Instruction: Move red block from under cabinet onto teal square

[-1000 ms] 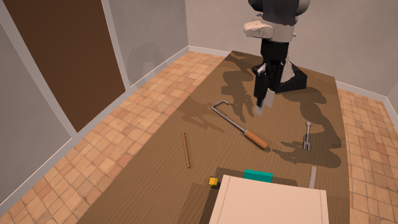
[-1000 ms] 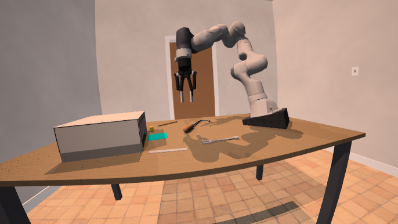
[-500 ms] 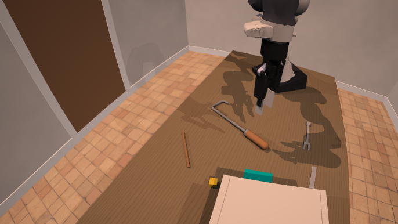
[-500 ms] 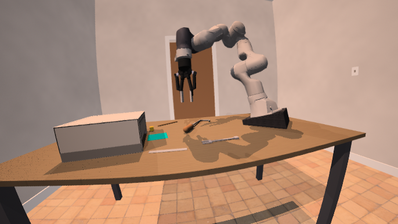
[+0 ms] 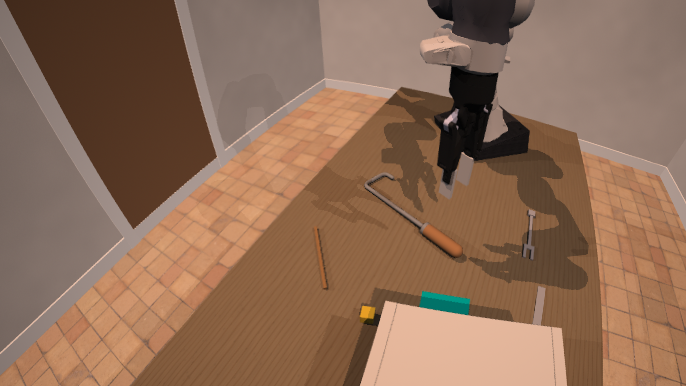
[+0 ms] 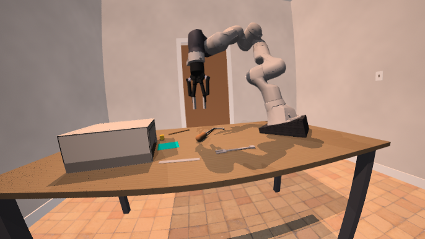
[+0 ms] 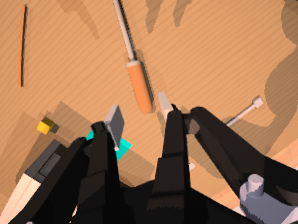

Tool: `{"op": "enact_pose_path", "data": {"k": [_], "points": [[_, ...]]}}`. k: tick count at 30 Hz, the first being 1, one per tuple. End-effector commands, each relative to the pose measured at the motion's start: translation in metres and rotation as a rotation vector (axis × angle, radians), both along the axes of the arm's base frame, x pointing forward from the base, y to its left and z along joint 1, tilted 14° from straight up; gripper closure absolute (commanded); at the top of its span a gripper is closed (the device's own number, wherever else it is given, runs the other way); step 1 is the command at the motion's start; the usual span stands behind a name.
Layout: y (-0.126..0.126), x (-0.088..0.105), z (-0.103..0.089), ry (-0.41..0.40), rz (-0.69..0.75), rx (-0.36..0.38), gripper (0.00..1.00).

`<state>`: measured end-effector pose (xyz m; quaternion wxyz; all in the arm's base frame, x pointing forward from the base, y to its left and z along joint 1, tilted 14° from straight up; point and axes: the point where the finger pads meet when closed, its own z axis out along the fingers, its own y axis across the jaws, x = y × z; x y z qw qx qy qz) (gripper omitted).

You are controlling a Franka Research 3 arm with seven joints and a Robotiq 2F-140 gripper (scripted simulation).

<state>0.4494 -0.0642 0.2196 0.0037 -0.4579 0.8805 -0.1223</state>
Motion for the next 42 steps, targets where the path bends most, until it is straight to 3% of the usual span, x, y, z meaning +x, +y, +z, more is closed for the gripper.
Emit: {"op": "enact_pose_path", "data": {"k": [1,14,29,42], "points": [[-0.002,0.001,-0.002,0.000,0.004,-0.003,0.66],[-0.007,0.004,-0.027,0.000,0.004,-0.002,0.66],[-0.020,0.011,-0.082,0.000,0.004,-0.002,0.66],[-0.026,0.014,-0.110,0.000,0.004,-0.002,0.66]]}}
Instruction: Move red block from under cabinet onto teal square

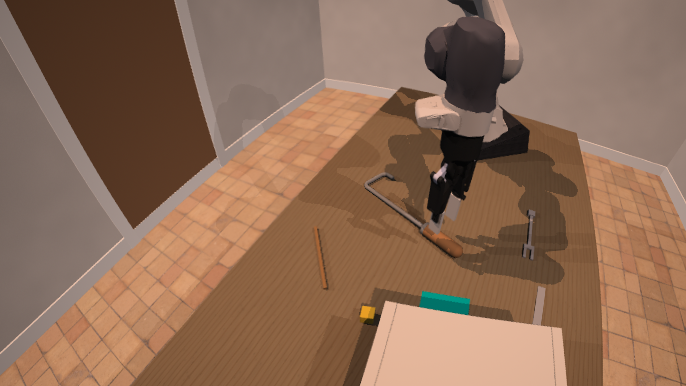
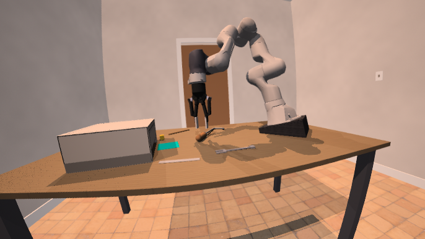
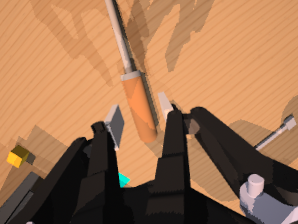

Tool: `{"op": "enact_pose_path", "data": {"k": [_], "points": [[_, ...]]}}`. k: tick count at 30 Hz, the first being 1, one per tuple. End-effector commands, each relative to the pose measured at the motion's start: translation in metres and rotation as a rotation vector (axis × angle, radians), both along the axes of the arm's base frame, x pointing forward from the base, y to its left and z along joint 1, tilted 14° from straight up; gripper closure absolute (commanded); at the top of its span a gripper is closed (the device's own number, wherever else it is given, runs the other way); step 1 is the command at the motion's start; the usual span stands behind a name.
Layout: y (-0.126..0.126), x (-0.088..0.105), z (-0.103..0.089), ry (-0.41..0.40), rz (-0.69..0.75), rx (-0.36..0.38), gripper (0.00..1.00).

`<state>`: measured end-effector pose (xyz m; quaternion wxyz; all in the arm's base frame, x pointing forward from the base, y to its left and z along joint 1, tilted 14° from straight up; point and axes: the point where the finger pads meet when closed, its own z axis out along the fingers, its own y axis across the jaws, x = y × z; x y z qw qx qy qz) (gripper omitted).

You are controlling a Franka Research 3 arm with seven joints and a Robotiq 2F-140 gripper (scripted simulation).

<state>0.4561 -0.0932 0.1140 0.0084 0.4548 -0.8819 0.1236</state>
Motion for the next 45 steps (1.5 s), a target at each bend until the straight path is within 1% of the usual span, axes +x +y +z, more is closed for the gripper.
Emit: {"op": "enact_pose_path", "data": {"k": [1,13,45], "points": [[0.0027,0.0077,-0.0058,-0.019,0.014,0.011,0.66],[0.0009,0.0087,-0.0138,-0.019,0.014,0.011,0.66],[0.0009,0.0087,-0.0141,-0.019,0.014,0.011,0.66]]}}
